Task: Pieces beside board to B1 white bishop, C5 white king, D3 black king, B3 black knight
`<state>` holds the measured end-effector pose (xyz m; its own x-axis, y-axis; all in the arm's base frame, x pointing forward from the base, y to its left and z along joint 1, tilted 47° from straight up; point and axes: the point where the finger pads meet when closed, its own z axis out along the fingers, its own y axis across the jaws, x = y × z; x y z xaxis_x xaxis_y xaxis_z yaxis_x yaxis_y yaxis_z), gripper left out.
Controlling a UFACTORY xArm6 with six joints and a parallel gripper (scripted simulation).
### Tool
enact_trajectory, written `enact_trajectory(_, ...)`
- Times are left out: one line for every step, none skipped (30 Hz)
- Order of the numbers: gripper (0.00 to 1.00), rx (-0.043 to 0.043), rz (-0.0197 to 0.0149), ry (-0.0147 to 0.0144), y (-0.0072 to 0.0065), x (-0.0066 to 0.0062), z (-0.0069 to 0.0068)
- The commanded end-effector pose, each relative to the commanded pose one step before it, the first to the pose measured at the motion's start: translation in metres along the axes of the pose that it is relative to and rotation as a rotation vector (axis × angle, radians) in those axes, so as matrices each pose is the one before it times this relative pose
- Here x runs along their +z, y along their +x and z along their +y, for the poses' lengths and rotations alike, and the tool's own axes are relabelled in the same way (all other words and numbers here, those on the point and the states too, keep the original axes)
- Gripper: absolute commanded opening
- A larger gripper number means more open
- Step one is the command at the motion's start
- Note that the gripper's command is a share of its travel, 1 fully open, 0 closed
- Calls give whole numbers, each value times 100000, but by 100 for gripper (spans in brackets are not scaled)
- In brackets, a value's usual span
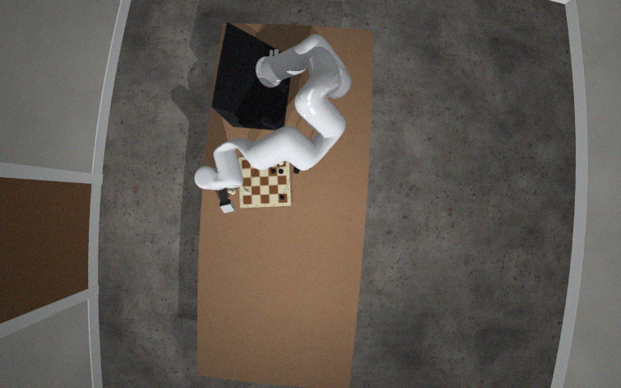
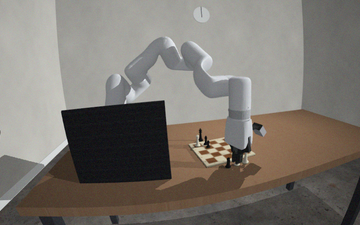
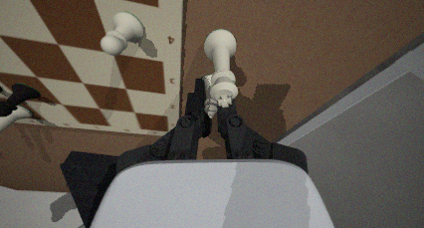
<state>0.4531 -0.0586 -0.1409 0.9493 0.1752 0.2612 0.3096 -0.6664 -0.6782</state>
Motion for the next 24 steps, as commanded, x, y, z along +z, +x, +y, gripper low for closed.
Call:
enact_trajectory(0, -107, 255, -282, 118, -165, 79)
enact_trajectory(0, 0, 0, 0, 0, 0, 0)
enact_trajectory(0, 0, 0, 0, 0, 0, 0)
enact_trajectory(0, 0, 0, 0, 0, 0, 0)
enact_trajectory(0, 0, 0, 0, 0, 0, 0)
enact_trajectory(0, 0, 0, 0, 0, 0, 0)
enact_trajectory(0, 0, 0, 0, 0, 0, 0)
enact_trajectory(0, 0, 0, 0, 0, 0, 0)
enact_trajectory(0, 0, 0, 0, 0, 0, 0)
enact_trajectory(0, 0, 0, 0, 0, 0, 0)
enact_trajectory(0, 0, 0, 0, 0, -6, 0)
enact_trajectory(0, 0, 0, 0, 0, -41, 0)
enact_trajectory(0, 0, 1, 0, 0, -101, 0)
enact_trajectory(0, 0, 0, 0, 0, -179, 0)
enact_trajectory(0, 0, 0, 0, 0, -268, 0)
enact_trajectory(0, 0, 0, 0, 0, 0, 0)
enact_trajectory(0, 0, 0, 0, 0, 0, 0)
enact_trajectory(0, 0, 0, 0, 0, -362, 0)
enact_trajectory(0, 0, 0, 0, 0, -454, 0)
enact_trajectory(0, 0, 0, 0, 0, -541, 0)
enact_trajectory(0, 0, 0, 0, 0, -619, 0)
enact_trajectory(0, 0, 1, 1, 0, -684, 0)
enact_trajectory(0, 1, -1, -1, -1, -733, 0)
enact_trajectory(0, -1, 1, 1, 1, -766, 0)
